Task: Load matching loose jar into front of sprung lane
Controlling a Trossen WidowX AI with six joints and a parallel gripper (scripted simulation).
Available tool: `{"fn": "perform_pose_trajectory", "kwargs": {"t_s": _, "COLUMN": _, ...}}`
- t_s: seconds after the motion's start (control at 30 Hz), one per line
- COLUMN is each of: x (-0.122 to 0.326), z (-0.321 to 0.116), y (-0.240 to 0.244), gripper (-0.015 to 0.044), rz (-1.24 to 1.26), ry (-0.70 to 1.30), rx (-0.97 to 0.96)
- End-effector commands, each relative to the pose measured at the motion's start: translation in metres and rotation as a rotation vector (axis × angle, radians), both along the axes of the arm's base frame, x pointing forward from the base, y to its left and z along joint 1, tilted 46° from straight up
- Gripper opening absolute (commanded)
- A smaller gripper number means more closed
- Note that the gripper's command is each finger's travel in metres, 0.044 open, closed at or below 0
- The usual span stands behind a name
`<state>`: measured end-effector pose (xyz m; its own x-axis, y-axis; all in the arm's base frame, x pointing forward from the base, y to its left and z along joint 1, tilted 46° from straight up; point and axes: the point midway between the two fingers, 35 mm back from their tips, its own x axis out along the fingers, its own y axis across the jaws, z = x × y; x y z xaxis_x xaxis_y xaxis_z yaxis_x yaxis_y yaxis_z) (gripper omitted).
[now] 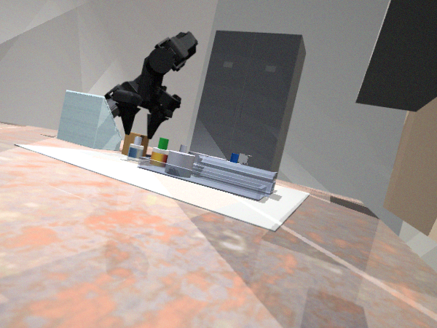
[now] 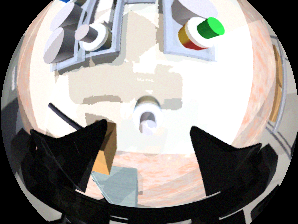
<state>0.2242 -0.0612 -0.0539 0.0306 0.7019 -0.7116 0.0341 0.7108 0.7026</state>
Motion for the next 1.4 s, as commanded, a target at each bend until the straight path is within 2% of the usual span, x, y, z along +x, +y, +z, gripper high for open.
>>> {"fn": "perform_pose_trajectory", "kwargs": {"t_s": 0.0, "x": -0.002, "z": -0.004, "y": 0.006, "gripper": 0.044, "rz": -0.003, "ry": 0.006, "rx": 0.009}}
{"fn": "perform_pose_trajectory", "kwargs": {"t_s": 0.7, "x": -0.001, "z": -0.025, "y": 0.028, "gripper": 0.044, "rz": -0.003, "ry": 0.005, "rx": 0.011}}
{"fn": "perform_pose_trajectory", "kwargs": {"t_s": 1.07, "x": -0.001, "z": -0.025, "y": 0.028, "gripper": 0.0151, "rz": -0.003, "ry": 0.005, "rx": 0.011}}
{"fn": "perform_pose_trajectory", "kwargs": {"t_s": 1.27, "x": -0.001, "z": -0.025, "y": 0.028, "gripper": 0.0111, "rz": -0.003, "ry": 0.005, "rx": 0.011}}
{"fn": "perform_pose_trajectory", "kwargs": {"t_s": 1.37, "x": 0.0, "z": -0.023, "y": 0.025, "gripper": 0.0032, "rz": -0.004, "ry": 0.005, "rx": 0.01}}
